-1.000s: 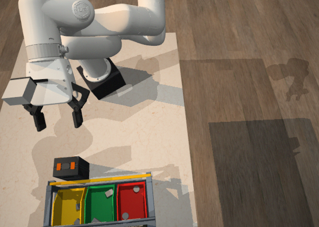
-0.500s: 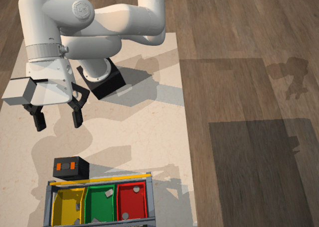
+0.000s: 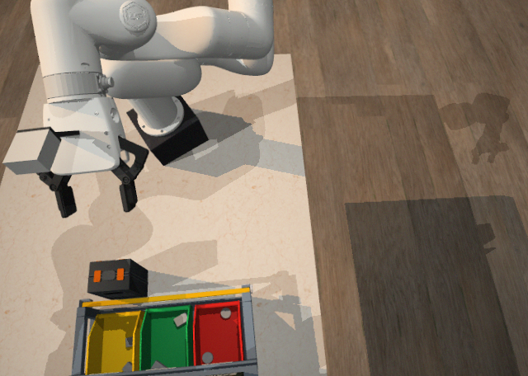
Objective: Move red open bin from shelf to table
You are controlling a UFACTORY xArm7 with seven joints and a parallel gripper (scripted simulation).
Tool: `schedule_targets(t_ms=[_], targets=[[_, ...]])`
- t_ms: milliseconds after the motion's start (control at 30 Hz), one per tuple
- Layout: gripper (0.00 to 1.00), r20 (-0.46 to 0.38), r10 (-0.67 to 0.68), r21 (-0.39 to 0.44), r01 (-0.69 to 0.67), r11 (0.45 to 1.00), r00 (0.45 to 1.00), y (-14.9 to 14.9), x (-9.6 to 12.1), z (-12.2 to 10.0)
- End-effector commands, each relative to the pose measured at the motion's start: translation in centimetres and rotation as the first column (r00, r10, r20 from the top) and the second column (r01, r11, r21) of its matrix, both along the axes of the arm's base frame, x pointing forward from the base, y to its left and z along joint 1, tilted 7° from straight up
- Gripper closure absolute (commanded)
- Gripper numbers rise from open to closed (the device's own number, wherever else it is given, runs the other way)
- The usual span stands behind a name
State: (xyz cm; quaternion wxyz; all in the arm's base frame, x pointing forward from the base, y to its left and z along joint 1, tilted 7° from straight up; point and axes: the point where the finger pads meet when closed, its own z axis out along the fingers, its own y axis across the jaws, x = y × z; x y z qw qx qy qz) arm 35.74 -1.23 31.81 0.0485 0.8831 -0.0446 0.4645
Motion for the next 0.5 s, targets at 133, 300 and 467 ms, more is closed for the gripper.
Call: schedule_targets(t_ms=[133, 300, 467], targets=[[0.00, 0.137, 0.003, -0.032, 0.001, 0.999, 0.991, 2.0, -1.5, -0.2], [0.00, 0.137, 0.003, -0.032, 0.001, 0.999, 0.991, 2.0, -1.5, -0.2], [0.00, 0.137, 0.003, -0.032, 0.001, 0.999, 0.991, 2.0, -1.5, -0.2]])
